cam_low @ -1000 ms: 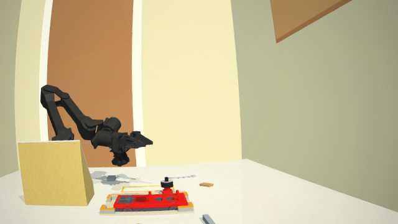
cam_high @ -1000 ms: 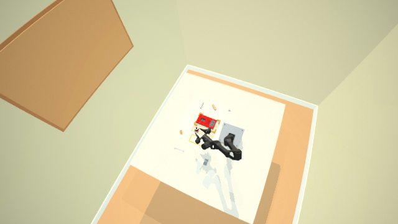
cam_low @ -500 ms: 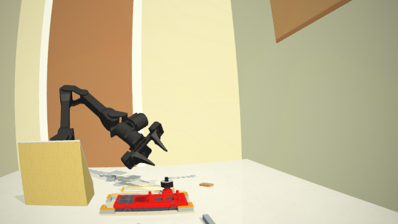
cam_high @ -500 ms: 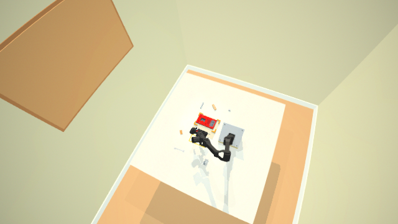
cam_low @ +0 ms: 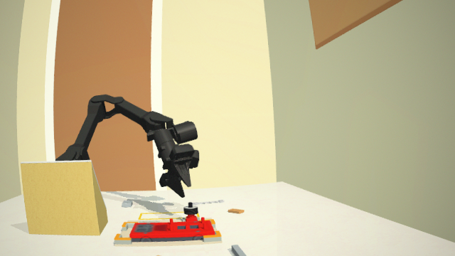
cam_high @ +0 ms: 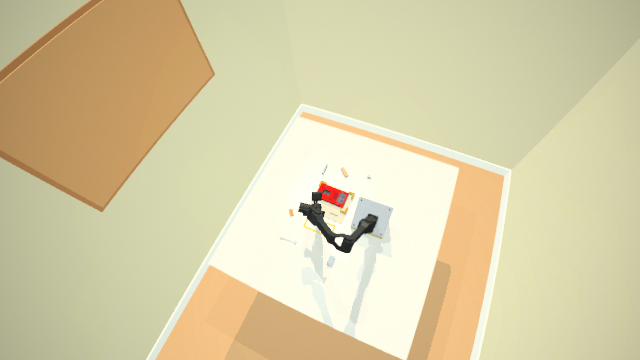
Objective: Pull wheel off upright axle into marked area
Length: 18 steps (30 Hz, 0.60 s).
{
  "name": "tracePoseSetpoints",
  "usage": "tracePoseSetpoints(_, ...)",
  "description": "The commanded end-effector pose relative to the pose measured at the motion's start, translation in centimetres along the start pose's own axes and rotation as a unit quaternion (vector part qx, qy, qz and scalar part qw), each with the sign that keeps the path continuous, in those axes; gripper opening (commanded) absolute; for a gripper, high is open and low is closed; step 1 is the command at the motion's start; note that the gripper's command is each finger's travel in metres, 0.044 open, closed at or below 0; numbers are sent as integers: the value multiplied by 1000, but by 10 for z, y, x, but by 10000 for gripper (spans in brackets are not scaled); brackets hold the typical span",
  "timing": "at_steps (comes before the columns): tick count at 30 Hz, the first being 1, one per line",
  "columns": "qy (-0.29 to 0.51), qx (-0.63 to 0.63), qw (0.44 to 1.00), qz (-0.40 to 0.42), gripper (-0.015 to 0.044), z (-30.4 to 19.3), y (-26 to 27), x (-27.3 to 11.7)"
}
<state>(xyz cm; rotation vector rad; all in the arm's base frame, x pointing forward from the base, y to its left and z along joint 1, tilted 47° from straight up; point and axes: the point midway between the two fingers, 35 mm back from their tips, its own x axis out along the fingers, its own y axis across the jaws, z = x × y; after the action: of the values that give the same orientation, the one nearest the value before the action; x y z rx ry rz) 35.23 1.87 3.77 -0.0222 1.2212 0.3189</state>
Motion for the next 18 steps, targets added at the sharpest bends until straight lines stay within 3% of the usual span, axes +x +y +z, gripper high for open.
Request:
tracePoseSetpoints(1, 163, 538, 818, 123, 300, 6, -22, 4)
tracePoseSetpoints(10, 279, 783, 539, 132, 300, 14, -38, -2)
tracePoseSetpoints(18, 281, 788, 532, 132, 300, 15, -39, -3)
